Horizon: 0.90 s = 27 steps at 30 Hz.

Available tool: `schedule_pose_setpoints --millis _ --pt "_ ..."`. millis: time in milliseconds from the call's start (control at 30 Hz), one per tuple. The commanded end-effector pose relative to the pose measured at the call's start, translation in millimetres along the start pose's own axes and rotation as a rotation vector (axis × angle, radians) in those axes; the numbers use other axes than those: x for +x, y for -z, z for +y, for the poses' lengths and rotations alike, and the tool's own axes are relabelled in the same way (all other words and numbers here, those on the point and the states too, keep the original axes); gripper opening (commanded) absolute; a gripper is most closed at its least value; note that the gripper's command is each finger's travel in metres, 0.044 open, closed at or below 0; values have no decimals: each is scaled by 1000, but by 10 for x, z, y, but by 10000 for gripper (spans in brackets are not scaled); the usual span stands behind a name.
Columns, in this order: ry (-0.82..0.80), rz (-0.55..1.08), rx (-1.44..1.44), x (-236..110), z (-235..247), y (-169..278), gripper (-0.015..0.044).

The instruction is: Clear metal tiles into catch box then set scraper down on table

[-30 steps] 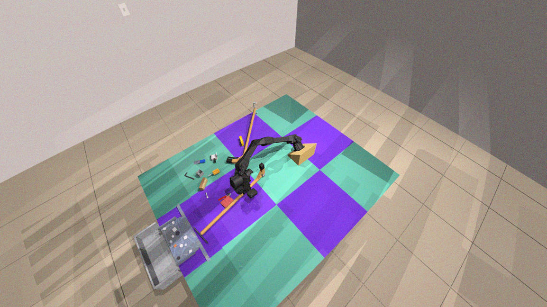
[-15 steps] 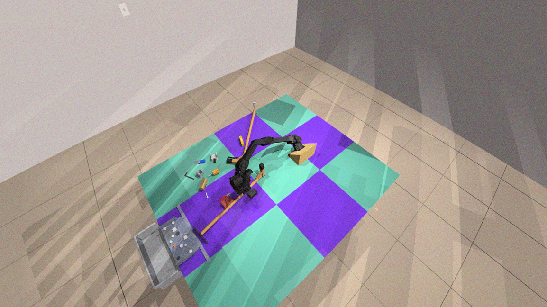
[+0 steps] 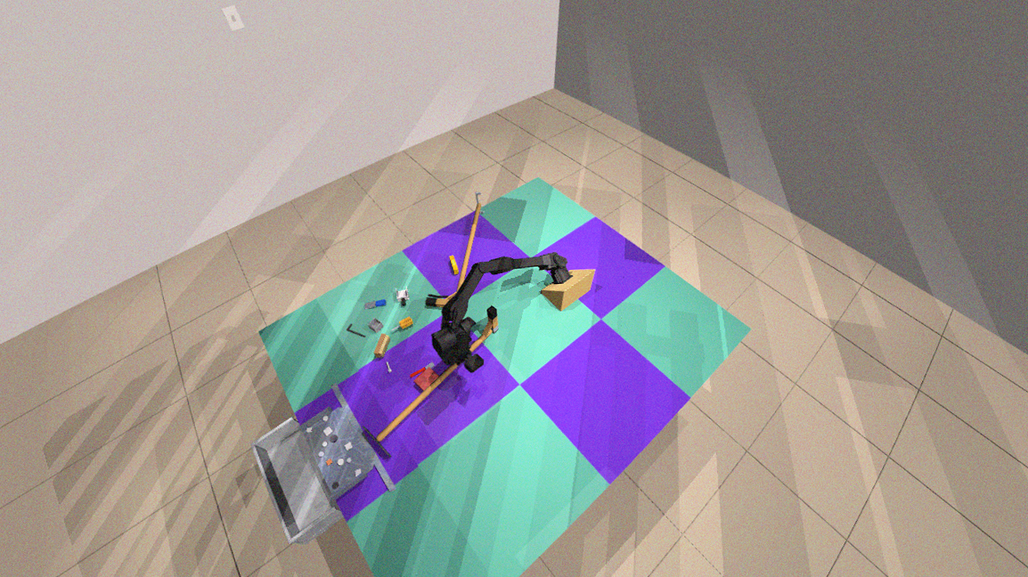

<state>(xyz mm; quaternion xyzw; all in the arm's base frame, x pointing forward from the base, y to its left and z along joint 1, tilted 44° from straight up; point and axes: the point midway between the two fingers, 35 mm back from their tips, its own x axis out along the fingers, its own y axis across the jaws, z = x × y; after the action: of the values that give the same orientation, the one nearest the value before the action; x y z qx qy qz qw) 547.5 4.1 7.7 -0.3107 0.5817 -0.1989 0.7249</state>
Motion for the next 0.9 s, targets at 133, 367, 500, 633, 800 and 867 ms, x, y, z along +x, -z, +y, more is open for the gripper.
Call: schedule_pose_setpoints --millis 133,367,500,633,800,867 --pt "0 0 0 0 0 0 0" --pt "0 0 0 0 0 0 0" --pt "0 0 0 0 0 0 0" --pt "0 0 0 0 0 0 0" --pt "1 -2 0 -9 1 -2 26" --pt "5 -17 -4 -79 6 -21 79"
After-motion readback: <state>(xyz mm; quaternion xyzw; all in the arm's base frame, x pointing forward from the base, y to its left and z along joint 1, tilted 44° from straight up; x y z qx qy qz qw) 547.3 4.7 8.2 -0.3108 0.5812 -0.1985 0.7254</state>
